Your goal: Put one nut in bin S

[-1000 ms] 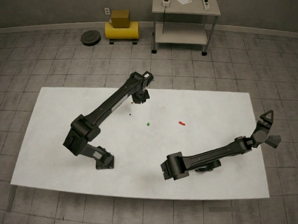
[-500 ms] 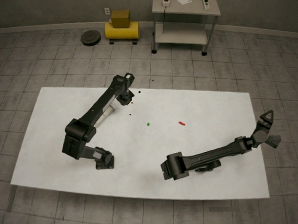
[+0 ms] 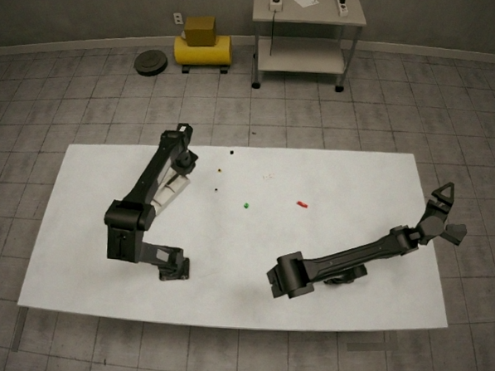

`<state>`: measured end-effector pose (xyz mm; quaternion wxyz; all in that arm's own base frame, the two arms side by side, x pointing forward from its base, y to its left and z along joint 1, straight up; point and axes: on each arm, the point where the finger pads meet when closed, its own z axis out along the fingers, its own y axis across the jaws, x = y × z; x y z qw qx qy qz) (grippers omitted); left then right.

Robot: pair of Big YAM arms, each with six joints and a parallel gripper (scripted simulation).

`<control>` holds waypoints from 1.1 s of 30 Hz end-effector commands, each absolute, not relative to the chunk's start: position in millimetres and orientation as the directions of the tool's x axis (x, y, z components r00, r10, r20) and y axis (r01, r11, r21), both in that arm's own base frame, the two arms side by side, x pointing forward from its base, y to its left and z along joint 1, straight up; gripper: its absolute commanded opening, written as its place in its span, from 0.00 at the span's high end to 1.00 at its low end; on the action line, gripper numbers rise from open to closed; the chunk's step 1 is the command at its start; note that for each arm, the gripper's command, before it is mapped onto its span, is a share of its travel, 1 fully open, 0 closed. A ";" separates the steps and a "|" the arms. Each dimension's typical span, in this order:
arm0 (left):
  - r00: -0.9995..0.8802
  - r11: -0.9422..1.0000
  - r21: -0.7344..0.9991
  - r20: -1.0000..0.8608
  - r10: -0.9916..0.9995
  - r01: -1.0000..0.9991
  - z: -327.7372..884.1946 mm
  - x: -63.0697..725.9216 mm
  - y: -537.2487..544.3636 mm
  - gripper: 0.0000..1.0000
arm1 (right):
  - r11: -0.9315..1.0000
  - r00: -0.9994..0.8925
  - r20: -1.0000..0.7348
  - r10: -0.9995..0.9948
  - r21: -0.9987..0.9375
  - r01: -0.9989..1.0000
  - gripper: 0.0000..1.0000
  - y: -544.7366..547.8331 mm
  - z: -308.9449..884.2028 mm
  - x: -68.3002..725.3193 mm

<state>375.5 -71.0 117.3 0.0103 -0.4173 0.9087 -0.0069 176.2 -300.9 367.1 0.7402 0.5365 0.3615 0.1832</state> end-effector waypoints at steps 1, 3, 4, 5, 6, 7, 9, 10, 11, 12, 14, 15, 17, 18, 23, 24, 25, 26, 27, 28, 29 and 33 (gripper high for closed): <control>-0.680 0.680 -0.001 0.000 -0.734 -0.734 94.4 380.7 -41.9 0.91 | 0.363 0.681 -0.343 0.647 0.924 0.120 0.00 -303.5 371.4 171.8; -0.680 0.680 -0.001 0.000 -0.734 -0.734 88.0 384.1 -26.7 0.91 | 0.363 0.681 -0.343 0.647 0.924 0.120 0.00 -303.5 371.4 171.8; -0.680 0.680 -0.001 0.000 -0.734 -0.734 84.8 385.8 -19.2 0.91 | 0.363 0.681 -0.343 0.647 0.924 0.120 0.00 -303.5 371.4 171.8; -0.680 0.680 -0.001 0.000 -0.734 -0.734 81.6 387.5 -11.6 0.91 | 0.363 0.681 -0.343 0.647 0.924 0.120 0.00 -303.5 371.4 171.8; -0.680 0.680 -0.001 0.000 -0.734 -0.734 78.4 389.2 -4.0 0.91 | 0.363 0.681 -0.343 0.647 0.924 0.120 0.00 -303.5 371.4 171.8; -0.680 0.680 -0.001 0.000 -0.734 -0.734 75.2 391.0 3.5 0.91 | 0.363 0.681 -0.343 0.647 0.924 0.120 0.00 -303.5 371.4 171.8; -0.680 0.680 -0.001 0.000 -0.734 -0.734 75.2 391.0 3.5 0.91 | 0.363 0.681 -0.343 0.647 0.924 0.120 0.00 -303.5 371.4 171.8; -0.686 0.686 -0.001 0.000 -0.727 -0.727 74.5 391.0 0.8 0.91 | 0.363 0.681 -0.343 0.647 0.924 0.120 0.00 -303.5 371.4 171.8; -0.696 0.696 -0.001 0.000 -0.718 -0.718 74.3 390.7 -4.4 0.91 | 0.363 0.681 -0.343 0.647 0.924 0.120 0.00 -303.5 371.4 171.8; -0.696 0.696 0.000 0.001 -0.718 -0.718 74.2 390.2 -4.5 0.91 | 0.363 0.681 -0.343 0.647 0.924 0.120 0.00 -303.5 371.4 171.8; -0.696 0.696 -0.011 -0.010 -0.718 -0.718 81.8 389.3 -4.6 0.91 | 0.363 0.681 -0.343 0.647 0.924 0.120 0.00 -303.5 371.4 171.8; -0.696 0.696 -0.014 -0.012 -0.718 -0.718 82.3 389.7 -4.6 0.91 | 0.363 0.681 -0.343 0.647 0.924 0.120 0.00 -303.5 371.4 171.8; -0.686 0.686 -0.017 -0.016 -0.728 -0.728 83.6 389.6 1.1 0.91 | 0.363 0.681 -0.343 0.647 0.924 0.120 0.00 -303.5 371.4 171.8; -0.680 0.680 -0.020 -0.018 -0.733 -0.733 84.2 389.7 4.1 0.91 | 0.363 0.681 -0.343 0.647 0.924 0.120 0.00 -303.5 371.4 171.8; -0.683 0.683 -0.022 -0.020 -0.730 -0.730 84.9 388.3 3.4 0.91 | 0.363 0.681 -0.343 0.647 0.924 0.120 0.00 -303.5 371.4 171.8; -0.682 0.682 -0.020 -0.019 -0.731 -0.731 84.8 387.6 3.9 0.91 | 0.363 0.681 -0.343 0.647 0.924 0.120 0.00 -303.5 371.4 171.8; -0.682 0.682 -0.020 -0.019 -0.731 -0.731 84.8 387.6 3.9 0.91 | 0.363 0.681 -0.343 0.647 0.924 0.120 0.00 -303.5 371.4 171.8; -0.682 0.682 -0.020 -0.019 -0.731 -0.731 84.8 387.6 3.9 0.91 | 0.363 0.681 -0.343 0.647 0.924 0.120 0.00 -303.5 371.4 171.8; -0.681 0.681 -0.021 -0.019 -0.732 -0.732 84.7 387.6 4.5 0.91 | 0.363 0.681 -0.343 0.647 0.924 0.120 0.00 -303.5 371.4 171.8; -0.680 0.681 -0.021 -0.020 -0.733 -0.732 84.6 387.7 5.0 0.91 | 0.363 0.681 -0.343 0.647 0.924 0.120 0.00 -303.5 371.4 171.8; -0.680 0.680 -0.022 -0.020 -0.733 -0.733 84.5 387.8 5.3 0.91 | 0.363 0.681 -0.343 0.647 0.924 0.120 0.00 -303.5 371.4 171.8; -0.682 0.682 -0.021 -0.020 -0.731 -0.731 84.3 387.0 4.5 0.91 | 0.363 0.681 -0.343 0.647 0.924 0.120 0.00 -303.5 371.4 171.8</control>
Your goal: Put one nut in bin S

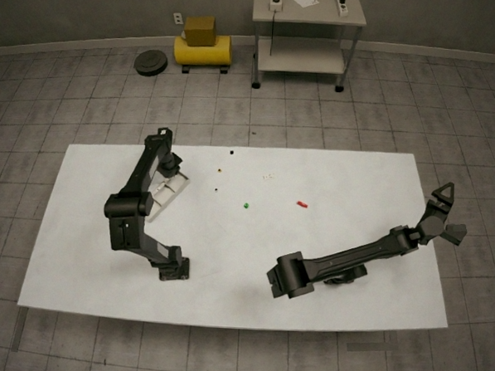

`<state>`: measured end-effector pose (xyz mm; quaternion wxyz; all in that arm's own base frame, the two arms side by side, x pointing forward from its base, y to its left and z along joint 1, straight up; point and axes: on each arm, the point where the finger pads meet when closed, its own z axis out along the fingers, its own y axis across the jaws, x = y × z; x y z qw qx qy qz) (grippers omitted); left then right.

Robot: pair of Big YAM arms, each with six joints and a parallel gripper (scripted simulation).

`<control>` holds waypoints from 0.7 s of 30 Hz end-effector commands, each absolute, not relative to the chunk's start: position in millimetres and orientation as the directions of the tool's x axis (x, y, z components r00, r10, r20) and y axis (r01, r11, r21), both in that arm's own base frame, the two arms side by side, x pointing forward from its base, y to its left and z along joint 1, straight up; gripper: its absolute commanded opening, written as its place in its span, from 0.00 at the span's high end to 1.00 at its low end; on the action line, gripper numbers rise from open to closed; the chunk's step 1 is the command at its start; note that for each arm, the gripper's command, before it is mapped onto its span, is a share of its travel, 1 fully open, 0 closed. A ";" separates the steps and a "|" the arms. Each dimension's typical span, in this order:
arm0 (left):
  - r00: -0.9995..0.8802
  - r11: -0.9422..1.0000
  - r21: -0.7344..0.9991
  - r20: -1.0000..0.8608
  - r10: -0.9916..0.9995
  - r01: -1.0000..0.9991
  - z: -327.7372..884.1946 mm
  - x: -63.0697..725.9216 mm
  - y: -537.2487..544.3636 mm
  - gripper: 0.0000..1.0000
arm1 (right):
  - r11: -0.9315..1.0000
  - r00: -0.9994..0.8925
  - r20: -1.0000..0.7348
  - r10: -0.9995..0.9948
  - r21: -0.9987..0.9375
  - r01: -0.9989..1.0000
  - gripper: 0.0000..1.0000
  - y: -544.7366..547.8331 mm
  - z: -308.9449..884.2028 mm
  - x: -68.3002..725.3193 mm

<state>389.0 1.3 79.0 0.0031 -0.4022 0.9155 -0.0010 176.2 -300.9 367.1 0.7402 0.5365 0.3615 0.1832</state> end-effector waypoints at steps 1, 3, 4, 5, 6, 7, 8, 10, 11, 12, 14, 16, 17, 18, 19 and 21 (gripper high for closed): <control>-0.682 0.682 -0.022 -0.020 -0.731 -0.731 84.3 387.1 4.7 0.91 | 0.363 0.681 -0.343 0.647 0.924 0.120 0.00 -303.5 371.4 171.8; -0.681 0.681 -0.022 -0.020 -0.732 -0.732 84.1 386.9 5.5 0.91 | 0.363 0.681 -0.343 0.647 0.924 0.120 0.00 -303.5 371.4 171.8; -0.681 0.681 -0.021 -0.019 -0.732 -0.732 84.1 386.4 5.7 0.91 | 0.363 0.681 -0.343 0.647 0.924 0.120 0.00 -303.5 371.4 171.8; -0.680 0.681 -0.021 -0.019 -0.732 -0.732 84.0 386.4 5.8 0.91 | 0.363 0.681 -0.343 0.647 0.924 0.120 0.00 -303.5 371.4 171.8; -0.681 0.681 -0.021 -0.020 -0.732 -0.732 84.0 386.4 5.7 0.91 | 0.363 0.681 -0.343 0.647 0.924 0.120 0.00 -303.5 371.4 171.8; -0.681 0.682 -0.022 -0.020 -0.732 -0.731 83.9 386.5 5.5 0.91 | 0.363 0.681 -0.343 0.647 0.924 0.120 0.00 -303.5 371.4 171.8; -0.682 0.682 -0.022 -0.020 -0.731 -0.731 83.9 386.4 5.3 0.91 | 0.363 0.681 -0.343 0.647 0.924 0.120 0.00 -303.5 371.4 171.8; -0.682 0.682 -0.022 -0.020 -0.731 -0.731 83.9 386.4 5.3 0.91 | 0.363 0.681 -0.343 0.647 0.924 0.120 0.00 -303.5 371.4 171.8; -0.682 0.682 -0.020 -0.018 -0.731 -0.731 83.8 385.6 5.3 0.91 | 0.363 0.681 -0.343 0.647 0.924 0.120 0.00 -303.5 371.4 171.8; -0.682 0.682 -0.020 -0.019 -0.731 -0.731 83.8 385.7 5.6 0.91 | 0.363 0.681 -0.343 0.647 0.924 0.120 0.00 -303.5 371.4 171.8; -0.681 0.681 -0.021 -0.019 -0.732 -0.732 83.7 385.8 6.1 0.91 | 0.363 0.681 -0.343 0.647 0.924 0.120 0.00 -303.5 371.4 171.8; -0.681 0.681 -0.022 -0.020 -0.732 -0.732 83.6 385.9 6.2 0.91 | 0.363 0.681 -0.343 0.647 0.924 0.120 0.00 -303.5 371.4 171.8; -0.681 0.682 -0.022 -0.020 -0.732 -0.731 83.6 385.9 6.0 0.91 | 0.363 0.681 -0.343 0.647 0.924 0.120 0.00 -303.5 371.4 171.8; -0.682 0.682 -0.022 -0.020 -0.731 -0.731 83.6 385.7 5.8 0.91 | 0.363 0.681 -0.343 0.647 0.924 0.120 0.00 -303.5 371.4 171.8; -0.682 0.683 -0.012 -0.011 -0.731 -0.731 74.5 386.1 5.6 0.91 | 0.363 0.681 -0.343 0.647 0.924 0.120 0.00 -303.5 371.4 171.8; -0.683 0.683 0.000 0.000 -0.731 -0.731 63.1 385.0 5.5 0.91 | 0.363 0.681 -0.343 0.647 0.924 0.120 0.00 -303.5 371.4 171.8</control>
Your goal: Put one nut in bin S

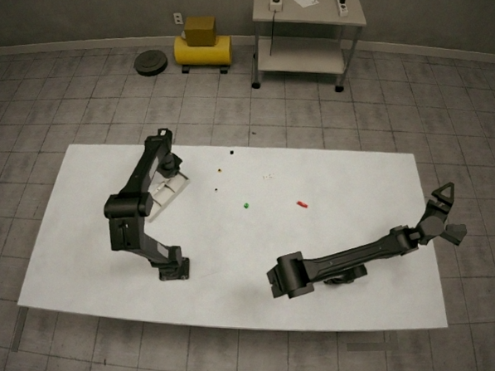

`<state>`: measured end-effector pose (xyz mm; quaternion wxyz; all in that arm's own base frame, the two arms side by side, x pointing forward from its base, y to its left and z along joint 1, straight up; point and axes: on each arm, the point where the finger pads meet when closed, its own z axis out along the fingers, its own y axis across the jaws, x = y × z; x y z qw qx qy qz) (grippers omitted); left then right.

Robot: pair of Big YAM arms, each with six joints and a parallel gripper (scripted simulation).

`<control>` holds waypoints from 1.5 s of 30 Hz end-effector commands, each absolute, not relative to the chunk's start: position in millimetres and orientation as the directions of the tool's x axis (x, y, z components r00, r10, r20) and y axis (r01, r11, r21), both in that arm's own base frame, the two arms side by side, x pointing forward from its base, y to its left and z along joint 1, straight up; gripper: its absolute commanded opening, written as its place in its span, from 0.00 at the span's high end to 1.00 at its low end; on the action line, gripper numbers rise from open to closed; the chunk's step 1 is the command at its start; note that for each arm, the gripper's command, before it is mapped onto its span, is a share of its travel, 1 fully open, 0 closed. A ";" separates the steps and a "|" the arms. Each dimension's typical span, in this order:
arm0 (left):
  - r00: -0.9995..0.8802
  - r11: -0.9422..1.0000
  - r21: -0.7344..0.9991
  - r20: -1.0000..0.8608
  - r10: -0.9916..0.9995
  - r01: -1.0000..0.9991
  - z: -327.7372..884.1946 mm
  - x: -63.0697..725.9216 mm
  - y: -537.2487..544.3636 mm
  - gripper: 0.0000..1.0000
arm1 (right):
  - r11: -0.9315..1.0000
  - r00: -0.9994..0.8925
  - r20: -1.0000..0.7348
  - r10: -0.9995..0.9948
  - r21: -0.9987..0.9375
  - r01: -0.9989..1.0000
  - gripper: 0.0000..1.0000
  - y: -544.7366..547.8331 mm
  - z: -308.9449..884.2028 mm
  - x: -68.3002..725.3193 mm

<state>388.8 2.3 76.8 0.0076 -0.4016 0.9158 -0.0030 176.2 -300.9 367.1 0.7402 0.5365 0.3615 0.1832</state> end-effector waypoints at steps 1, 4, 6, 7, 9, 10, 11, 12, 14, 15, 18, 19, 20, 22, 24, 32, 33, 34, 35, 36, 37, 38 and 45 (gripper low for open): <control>-0.683 0.683 0.000 0.000 -0.731 -0.731 60.4 384.9 5.5 0.91 | 0.363 0.681 -0.343 0.647 0.924 0.120 0.00 -303.5 371.4 171.8; -0.683 0.683 0.000 0.000 -0.731 -0.731 52.4 384.8 5.5 0.91 | 0.363 0.681 -0.343 0.647 0.924 0.120 0.00 -303.5 371.4 171.8; -0.683 0.683 0.000 0.000 -0.731 -0.731 52.4 384.8 5.5 0.91 | 0.363 0.681 -0.343 0.647 0.924 0.120 0.00 -303.5 371.4 171.8; -0.683 0.683 0.000 0.000 -0.731 -0.731 49.7 384.7 5.5 0.91 | 0.363 0.681 -0.343 0.647 0.924 0.120 0.00 -303.5 371.4 171.8; -0.683 0.683 0.000 0.001 -0.731 -0.731 44.3 384.6 5.5 0.91 | 0.363 0.681 -0.343 0.647 0.924 0.120 0.00 -303.5 371.4 171.8; -0.683 0.683 0.000 0.001 -0.731 -0.731 41.7 384.6 5.5 0.91 | 0.363 0.681 -0.343 0.647 0.924 0.120 0.00 -303.5 371.4 171.8; -0.683 0.683 0.000 0.001 -0.731 -0.731 39.0 384.5 5.5 0.91 | 0.363 0.681 -0.343 0.647 0.924 0.120 0.00 -303.5 371.4 171.8; -0.683 0.683 0.000 0.001 -0.731 -0.731 36.3 384.5 5.5 0.91 | 0.363 0.681 -0.343 0.647 0.924 0.120 0.00 -303.5 371.4 171.8; -0.683 0.683 0.000 0.001 -0.731 -0.731 31.0 384.4 5.5 0.91 | 0.363 0.681 -0.343 0.647 0.924 0.120 0.00 -303.5 371.4 171.8; -0.683 0.683 0.000 0.001 -0.731 -0.731 28.3 384.3 5.5 0.91 | 0.363 0.681 -0.343 0.647 0.924 0.120 0.00 -303.5 371.4 171.8; -0.683 0.683 0.000 0.001 -0.731 -0.731 20.2 384.2 5.5 0.91 | 0.363 0.681 -0.343 0.647 0.924 0.120 0.00 -303.5 371.4 171.8; -0.682 0.682 0.000 0.001 -0.731 -0.731 18.1 384.0 5.7 0.91 | 0.363 0.681 -0.343 0.647 0.924 0.120 0.00 -303.5 371.4 171.8; -0.682 0.682 0.000 0.001 -0.731 -0.731 17.7 384.0 5.9 0.91 | 0.363 0.681 -0.343 0.647 0.924 0.120 0.00 -303.5 371.4 171.8; -0.682 0.682 0.000 0.001 -0.732 -0.732 17.5 383.9 6.1 0.91 | 0.363 0.681 -0.343 0.647 0.924 0.120 0.00 -303.5 371.4 171.8; -0.682 0.682 0.008 0.008 -0.732 -0.732 17.5 381.3 6.0 0.91 | 0.363 0.681 -0.343 0.647 0.924 0.120 0.00 -303.5 371.4 171.8; -0.682 0.682 0.004 0.005 -0.731 -0.731 19.4 381.7 6.2 0.91 | 0.363 0.681 -0.343 0.647 0.924 0.120 0.00 -303.5 371.4 171.8; -0.682 0.682 0.004 0.005 -0.732 -0.732 19.5 381.7 6.4 0.91 | 0.363 0.681 -0.343 0.647 0.924 0.120 0.00 -303.5 371.4 171.8; -0.681 0.682 0.004 0.004 -0.732 -0.732 19.5 381.7 6.5 0.91 | 0.363 0.681 -0.343 0.647 0.924 0.120 0.00 -303.5 371.4 171.8; -0.681 0.681 0.004 0.004 -0.732 -0.732 19.5 381.8 6.6 0.91 | 0.363 0.681 -0.343 0.647 0.924 0.120 0.00 -303.5 371.4 171.8; -0.681 0.681 0.003 0.004 -0.732 -0.732 19.6 381.8 6.6 0.91 | 0.363 0.681 -0.343 0.647 0.924 0.120 0.00 -303.5 371.4 171.8; -0.681 0.682 0.003 0.004 -0.732 -0.732 19.6 381.8 6.6 0.91 | 0.363 0.681 -0.343 0.647 0.924 0.120 0.00 -303.5 371.4 171.8; -0.682 0.682 0.003 0.004 -0.732 -0.732 19.7 381.8 6.5 0.91 | 0.363 0.681 -0.343 0.647 0.924 0.120 0.00 -303.5 371.4 171.8; -0.682 0.682 0.002 0.003 -0.732 -0.732 19.9 381.9 6.7 0.91 | 0.363 0.681 -0.343 0.647 0.924 0.120 0.00 -303.5 371.4 171.8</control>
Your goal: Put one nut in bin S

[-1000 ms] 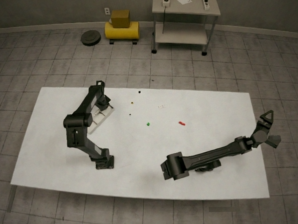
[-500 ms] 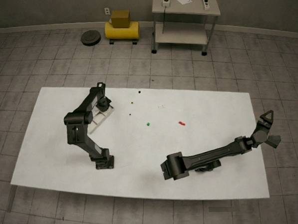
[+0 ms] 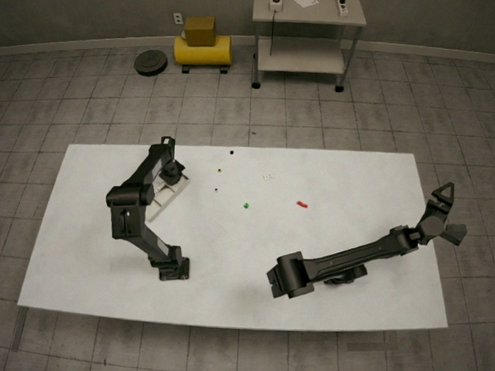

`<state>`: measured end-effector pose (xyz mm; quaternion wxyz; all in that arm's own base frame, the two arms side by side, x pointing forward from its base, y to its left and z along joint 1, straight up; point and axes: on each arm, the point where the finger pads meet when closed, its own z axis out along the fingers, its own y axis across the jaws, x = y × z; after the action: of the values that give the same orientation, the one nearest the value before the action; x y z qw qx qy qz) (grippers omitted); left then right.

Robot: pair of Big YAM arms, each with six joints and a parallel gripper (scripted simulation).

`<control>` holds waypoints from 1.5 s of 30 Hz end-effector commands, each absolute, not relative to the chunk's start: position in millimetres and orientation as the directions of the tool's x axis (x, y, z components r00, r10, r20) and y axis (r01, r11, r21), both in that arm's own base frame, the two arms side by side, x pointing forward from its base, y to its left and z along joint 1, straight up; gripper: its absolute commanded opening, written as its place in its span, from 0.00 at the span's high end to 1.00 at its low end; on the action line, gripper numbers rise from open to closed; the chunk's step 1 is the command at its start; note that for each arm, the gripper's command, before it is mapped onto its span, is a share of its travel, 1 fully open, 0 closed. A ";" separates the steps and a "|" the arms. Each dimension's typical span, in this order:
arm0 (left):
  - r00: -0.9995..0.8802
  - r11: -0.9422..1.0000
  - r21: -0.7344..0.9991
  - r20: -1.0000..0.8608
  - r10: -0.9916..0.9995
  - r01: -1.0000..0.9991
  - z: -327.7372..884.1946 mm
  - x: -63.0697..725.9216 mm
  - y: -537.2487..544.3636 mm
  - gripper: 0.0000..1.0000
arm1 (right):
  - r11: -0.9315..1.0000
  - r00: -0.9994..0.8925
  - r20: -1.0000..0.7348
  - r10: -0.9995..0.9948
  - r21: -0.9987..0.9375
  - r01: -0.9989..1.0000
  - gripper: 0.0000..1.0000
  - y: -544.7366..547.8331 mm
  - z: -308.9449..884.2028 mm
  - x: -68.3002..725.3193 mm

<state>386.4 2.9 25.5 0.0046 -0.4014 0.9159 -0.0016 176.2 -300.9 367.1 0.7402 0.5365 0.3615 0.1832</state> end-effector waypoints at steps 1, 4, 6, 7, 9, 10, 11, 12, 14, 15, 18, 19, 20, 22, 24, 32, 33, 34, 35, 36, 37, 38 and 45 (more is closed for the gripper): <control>-0.681 0.681 0.002 0.003 -0.732 -0.732 19.9 382.0 6.7 0.91 | 0.363 0.681 -0.343 0.647 0.924 0.120 0.00 -303.5 371.4 171.8; -0.682 0.682 0.002 0.002 -0.732 -0.732 20.1 382.0 6.7 0.91 | 0.363 0.681 -0.343 0.647 0.924 0.120 0.00 -303.5 371.4 171.8; -0.682 0.682 0.001 0.002 -0.731 -0.731 20.2 382.1 6.6 0.91 | 0.363 0.681 -0.343 0.647 0.924 0.120 0.00 -303.5 371.4 171.8; -0.682 0.682 0.001 0.002 -0.732 -0.732 20.2 382.1 6.7 0.91 | 0.363 0.681 -0.343 0.647 0.924 0.120 0.00 -303.5 371.4 171.8; -0.682 0.682 0.001 0.002 -0.732 -0.732 20.3 382.1 6.8 0.91 | 0.363 0.681 -0.343 0.647 0.924 0.120 0.00 -303.5 371.4 171.8; -0.682 0.682 0.001 0.001 -0.732 -0.732 20.3 382.2 6.8 0.91 | 0.363 0.681 -0.343 0.647 0.924 0.120 0.00 -303.5 371.4 171.8; -0.682 0.682 0.001 0.001 -0.732 -0.732 20.3 382.2 6.8 0.91 | 0.363 0.681 -0.343 0.647 0.924 0.120 0.00 -303.5 371.4 171.8; -0.682 0.682 0.001 0.001 -0.732 -0.732 20.3 382.2 6.8 0.91 | 0.363 0.681 -0.343 0.647 0.924 0.120 0.00 -303.5 371.4 171.8; -0.682 0.682 0.000 0.001 -0.731 -0.731 20.4 382.2 6.7 0.91 | 0.363 0.681 -0.343 0.647 0.924 0.120 0.00 -303.5 371.4 171.8; -0.682 0.682 0.000 0.001 -0.732 -0.732 20.5 382.2 6.7 0.91 | 0.363 0.681 -0.343 0.647 0.924 0.120 0.00 -303.5 371.4 171.8; -0.682 0.682 0.000 0.001 -0.732 -0.732 20.6 382.3 6.9 0.91 | 0.363 0.681 -0.343 0.647 0.924 0.120 0.00 -303.5 371.4 171.8; -0.682 0.682 0.000 0.000 -0.732 -0.732 20.6 382.3 6.9 0.91 | 0.363 0.681 -0.343 0.647 0.924 0.120 0.00 -303.5 371.4 171.8; -0.682 0.682 -0.001 0.000 -0.732 -0.732 20.7 382.3 6.9 0.91 | 0.363 0.681 -0.343 0.647 0.924 0.120 0.00 -303.5 371.4 171.8; -0.682 0.682 0.000 0.001 -0.732 -0.732 27.0 380.1 6.8 0.91 | 0.363 0.681 -0.343 0.647 0.924 0.120 0.00 -303.5 371.4 171.8; -0.682 0.682 -0.008 -0.007 -0.732 -0.732 33.8 381.0 7.0 0.91 | 0.363 0.681 -0.343 0.647 0.924 0.120 0.00 -303.5 371.4 171.8; -0.681 0.682 -0.045 -0.042 -0.731 -0.730 58.5 404.7 7.3 0.91 | 0.363 0.681 -0.343 0.647 0.924 0.120 0.00 -303.5 371.4 171.8; -0.681 0.682 -0.045 -0.043 -0.731 -0.730 59.9 404.7 7.3 0.91 | 0.363 0.681 -0.343 0.647 0.924 0.120 0.00 -303.5 371.4 171.8; -0.681 0.682 -0.045 -0.043 -0.731 -0.730 61.3 404.6 7.3 0.91 | 0.363 0.681 -0.343 0.647 0.924 0.120 0.00 -303.5 371.4 171.8; -0.681 0.682 -0.045 -0.043 -0.731 -0.730 62.8 404.6 7.3 0.91 | 0.363 0.681 -0.343 0.647 0.924 0.120 0.00 -303.5 371.4 171.8; -0.681 0.682 -0.045 -0.043 -0.731 -0.730 64.2 404.6 7.3 0.91 | 0.363 0.681 -0.343 0.647 0.924 0.120 0.00 -303.5 371.4 171.8; -0.681 0.682 -0.045 -0.043 -0.731 -0.730 65.6 404.5 7.3 0.91 | 0.363 0.681 -0.343 0.647 0.924 0.120 0.00 -303.5 371.4 171.8; -0.681 0.682 -0.045 -0.043 -0.731 -0.730 67.0 404.5 7.3 0.91 | 0.363 0.681 -0.343 0.647 0.924 0.120 0.00 -303.5 371.4 171.8; -0.681 0.682 -0.046 -0.043 -0.731 -0.730 75.5 404.2 7.3 0.91 | 0.363 0.681 -0.343 0.647 0.924 0.120 0.00 -303.5 371.4 171.8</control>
<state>376.6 3.1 46.3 -0.0051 -0.4013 0.9159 0.0025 176.2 -300.9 367.1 0.7402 0.5365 0.3615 0.1832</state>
